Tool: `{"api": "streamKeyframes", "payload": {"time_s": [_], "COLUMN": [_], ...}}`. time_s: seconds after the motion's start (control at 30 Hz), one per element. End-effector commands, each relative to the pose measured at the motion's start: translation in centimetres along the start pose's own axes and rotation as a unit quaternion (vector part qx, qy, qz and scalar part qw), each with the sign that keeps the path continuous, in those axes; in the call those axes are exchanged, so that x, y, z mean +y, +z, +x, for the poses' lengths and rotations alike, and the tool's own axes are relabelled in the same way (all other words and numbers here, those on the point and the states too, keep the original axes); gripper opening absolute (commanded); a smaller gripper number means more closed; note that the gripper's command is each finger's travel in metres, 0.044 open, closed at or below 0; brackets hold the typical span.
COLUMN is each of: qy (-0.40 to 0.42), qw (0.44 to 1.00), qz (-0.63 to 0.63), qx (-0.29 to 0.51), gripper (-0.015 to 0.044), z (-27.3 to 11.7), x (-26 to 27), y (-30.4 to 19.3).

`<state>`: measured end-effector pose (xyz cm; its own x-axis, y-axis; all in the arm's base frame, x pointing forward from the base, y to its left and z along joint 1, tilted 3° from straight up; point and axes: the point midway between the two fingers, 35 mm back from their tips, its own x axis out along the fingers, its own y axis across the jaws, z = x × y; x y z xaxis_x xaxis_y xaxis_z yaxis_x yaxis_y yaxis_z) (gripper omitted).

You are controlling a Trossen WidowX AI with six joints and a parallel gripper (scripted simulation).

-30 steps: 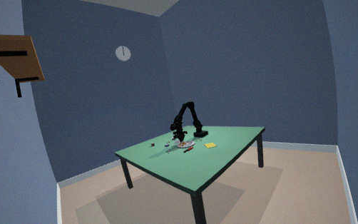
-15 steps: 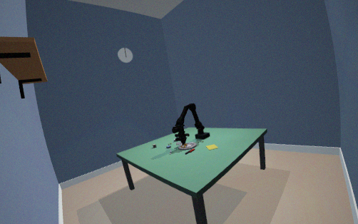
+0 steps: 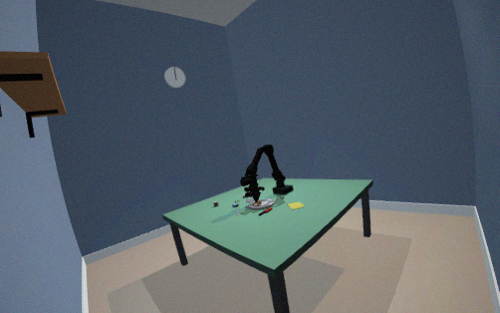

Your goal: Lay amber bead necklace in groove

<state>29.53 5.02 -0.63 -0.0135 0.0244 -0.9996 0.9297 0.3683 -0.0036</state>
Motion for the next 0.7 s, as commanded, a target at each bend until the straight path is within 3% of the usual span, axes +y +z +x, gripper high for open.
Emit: {"api": "streamKeyframes", "payload": {"time_s": [0.0,0.67], "qy": [0.0,-0.003], "qw": [1.0,1.0], "qz": [0.0,-0.002], "qx": [0.0,0.001], "gripper": [0.0,0.0], "z": [-0.01,-0.6], "x": [0.01,-0.17], "y": [0.0,-0.04]}}
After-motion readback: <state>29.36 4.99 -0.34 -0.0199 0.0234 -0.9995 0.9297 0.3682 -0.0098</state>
